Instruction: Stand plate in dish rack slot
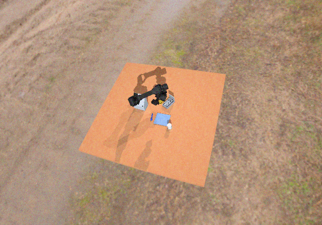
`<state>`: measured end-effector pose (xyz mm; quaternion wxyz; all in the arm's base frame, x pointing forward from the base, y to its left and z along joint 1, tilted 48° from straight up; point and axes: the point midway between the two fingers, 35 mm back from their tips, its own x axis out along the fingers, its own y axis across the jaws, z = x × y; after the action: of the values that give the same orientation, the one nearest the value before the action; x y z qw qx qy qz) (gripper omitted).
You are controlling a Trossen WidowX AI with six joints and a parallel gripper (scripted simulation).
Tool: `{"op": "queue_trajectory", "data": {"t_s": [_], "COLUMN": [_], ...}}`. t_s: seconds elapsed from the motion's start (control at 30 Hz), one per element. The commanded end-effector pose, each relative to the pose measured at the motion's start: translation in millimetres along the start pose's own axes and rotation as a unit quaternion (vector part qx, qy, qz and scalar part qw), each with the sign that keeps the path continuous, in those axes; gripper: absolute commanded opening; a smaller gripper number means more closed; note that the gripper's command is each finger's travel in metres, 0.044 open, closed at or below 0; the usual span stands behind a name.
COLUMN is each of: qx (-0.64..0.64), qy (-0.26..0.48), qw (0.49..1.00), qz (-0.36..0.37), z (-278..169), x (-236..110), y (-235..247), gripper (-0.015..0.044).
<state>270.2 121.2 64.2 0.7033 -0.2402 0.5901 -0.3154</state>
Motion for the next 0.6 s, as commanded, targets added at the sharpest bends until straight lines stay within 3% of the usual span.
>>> {"op": "queue_trajectory", "data": {"t_s": [0.0, 0.27, 0.57], "qx": [0.066, 0.067, -0.008], "qy": [0.001, 0.003, 0.068], "qw": [0.998, 0.998, 0.997], "qz": [-0.001, 0.0, 0.044], "z": [-16.8, -17.6, -23.2], "x": [0.9, 1.5, 28.1], "y": [20.8, 21.6, 26.0], "gripper": [0.0, 0.0, 0.0]}}
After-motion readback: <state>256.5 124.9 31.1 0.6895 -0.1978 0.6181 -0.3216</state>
